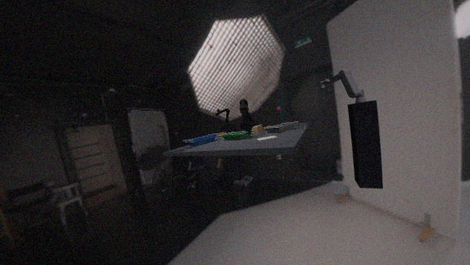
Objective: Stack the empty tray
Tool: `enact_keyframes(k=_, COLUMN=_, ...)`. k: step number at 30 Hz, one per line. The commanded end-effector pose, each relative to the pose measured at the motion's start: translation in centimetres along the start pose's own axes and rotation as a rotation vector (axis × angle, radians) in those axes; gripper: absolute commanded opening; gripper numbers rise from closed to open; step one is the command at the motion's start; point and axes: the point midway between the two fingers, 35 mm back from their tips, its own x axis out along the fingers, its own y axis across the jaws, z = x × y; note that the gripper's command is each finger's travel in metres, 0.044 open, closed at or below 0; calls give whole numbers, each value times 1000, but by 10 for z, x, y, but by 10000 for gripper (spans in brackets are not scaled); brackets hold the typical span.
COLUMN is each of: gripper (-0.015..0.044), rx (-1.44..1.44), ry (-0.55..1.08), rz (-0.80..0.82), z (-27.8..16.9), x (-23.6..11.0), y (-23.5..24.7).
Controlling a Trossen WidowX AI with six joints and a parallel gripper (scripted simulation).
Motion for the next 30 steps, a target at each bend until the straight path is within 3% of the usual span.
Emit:
enact_keyframes(k=1, gripper=81, rx=-3, ry=-1, rz=-4, z=0, x=-3, y=-4)
enact_keyframes(k=16, gripper=81, rx=-3, ry=-1, rz=-6, z=0, x=-31, y=-36)
enact_keyframes(k=30, gripper=81, rx=-3, ry=-2, rz=-10, z=0, x=-11, y=-76)
